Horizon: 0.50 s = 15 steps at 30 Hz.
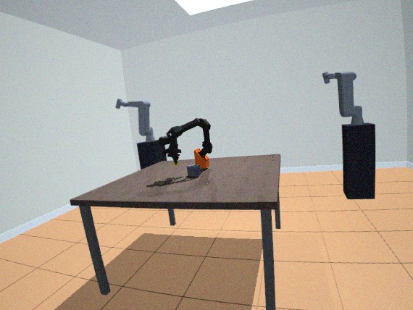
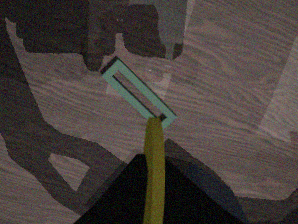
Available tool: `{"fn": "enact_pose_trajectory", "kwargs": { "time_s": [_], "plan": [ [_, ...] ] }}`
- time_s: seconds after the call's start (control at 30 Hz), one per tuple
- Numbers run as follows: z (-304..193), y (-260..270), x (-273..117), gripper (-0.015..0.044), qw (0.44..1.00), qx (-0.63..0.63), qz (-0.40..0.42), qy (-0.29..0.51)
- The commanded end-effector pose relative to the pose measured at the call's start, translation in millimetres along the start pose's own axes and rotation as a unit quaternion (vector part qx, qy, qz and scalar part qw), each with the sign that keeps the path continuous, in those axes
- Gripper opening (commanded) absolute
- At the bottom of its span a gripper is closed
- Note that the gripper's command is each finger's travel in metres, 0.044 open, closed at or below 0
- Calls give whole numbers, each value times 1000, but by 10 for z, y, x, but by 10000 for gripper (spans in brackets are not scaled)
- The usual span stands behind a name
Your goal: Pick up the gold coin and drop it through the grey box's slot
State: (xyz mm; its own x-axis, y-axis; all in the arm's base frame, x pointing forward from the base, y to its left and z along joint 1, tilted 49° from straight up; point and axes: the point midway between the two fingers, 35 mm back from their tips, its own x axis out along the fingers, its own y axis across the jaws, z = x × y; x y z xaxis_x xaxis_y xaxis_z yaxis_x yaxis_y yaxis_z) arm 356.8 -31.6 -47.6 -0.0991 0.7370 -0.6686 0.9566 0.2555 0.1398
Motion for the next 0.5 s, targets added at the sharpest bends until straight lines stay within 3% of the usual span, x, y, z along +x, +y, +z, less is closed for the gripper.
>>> {"fn": "enact_pose_trajectory", "kwargs": {
  "time_s": [0.0, 0.47],
  "plan": [
    [7, -16, 5, 0, 998, 69, -2, 0],
    [22, -32, 3, 0, 955, 296, -2, -1]
  ]
}}
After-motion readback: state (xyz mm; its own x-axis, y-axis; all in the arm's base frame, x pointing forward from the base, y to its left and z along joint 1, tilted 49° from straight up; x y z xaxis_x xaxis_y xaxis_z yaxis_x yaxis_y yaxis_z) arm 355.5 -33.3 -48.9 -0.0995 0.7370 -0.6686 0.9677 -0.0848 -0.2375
